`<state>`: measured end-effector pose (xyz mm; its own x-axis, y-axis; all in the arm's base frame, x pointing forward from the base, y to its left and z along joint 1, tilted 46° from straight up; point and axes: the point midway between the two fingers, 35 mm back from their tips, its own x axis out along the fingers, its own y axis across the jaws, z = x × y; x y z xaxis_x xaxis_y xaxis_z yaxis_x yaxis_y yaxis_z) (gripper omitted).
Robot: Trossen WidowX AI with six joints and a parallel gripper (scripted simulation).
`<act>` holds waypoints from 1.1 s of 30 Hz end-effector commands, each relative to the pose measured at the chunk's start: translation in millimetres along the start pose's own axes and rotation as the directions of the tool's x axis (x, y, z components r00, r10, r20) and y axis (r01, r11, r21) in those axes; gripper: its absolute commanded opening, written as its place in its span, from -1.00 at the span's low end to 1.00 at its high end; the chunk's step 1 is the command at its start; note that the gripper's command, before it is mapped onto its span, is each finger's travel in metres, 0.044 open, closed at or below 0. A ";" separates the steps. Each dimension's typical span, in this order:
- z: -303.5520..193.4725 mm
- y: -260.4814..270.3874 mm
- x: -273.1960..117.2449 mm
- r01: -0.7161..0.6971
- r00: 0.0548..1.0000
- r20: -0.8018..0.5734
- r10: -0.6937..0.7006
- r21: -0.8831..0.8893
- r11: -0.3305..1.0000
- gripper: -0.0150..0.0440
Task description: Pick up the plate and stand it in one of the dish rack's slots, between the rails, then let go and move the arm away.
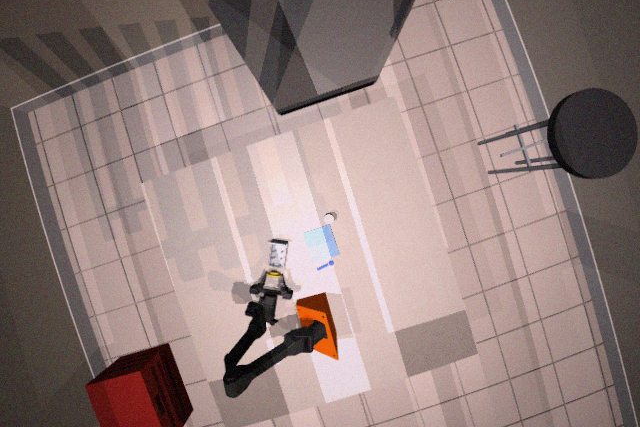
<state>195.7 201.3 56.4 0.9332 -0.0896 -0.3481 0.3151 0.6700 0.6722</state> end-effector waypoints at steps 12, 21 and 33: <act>2.0 1.1 17.1 0.000 1.000 0.001 0.000 0.001 1.000 -0.49; 3.2 2.6 28.7 -0.003 1.000 0.002 0.003 0.006 1.000 -0.49; 4.7 2.8 45.4 -0.006 1.000 0.005 0.006 0.017 1.000 -0.49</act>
<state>236.1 197.6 48.0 0.9367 -0.0862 -0.3395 0.3098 0.6560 0.6882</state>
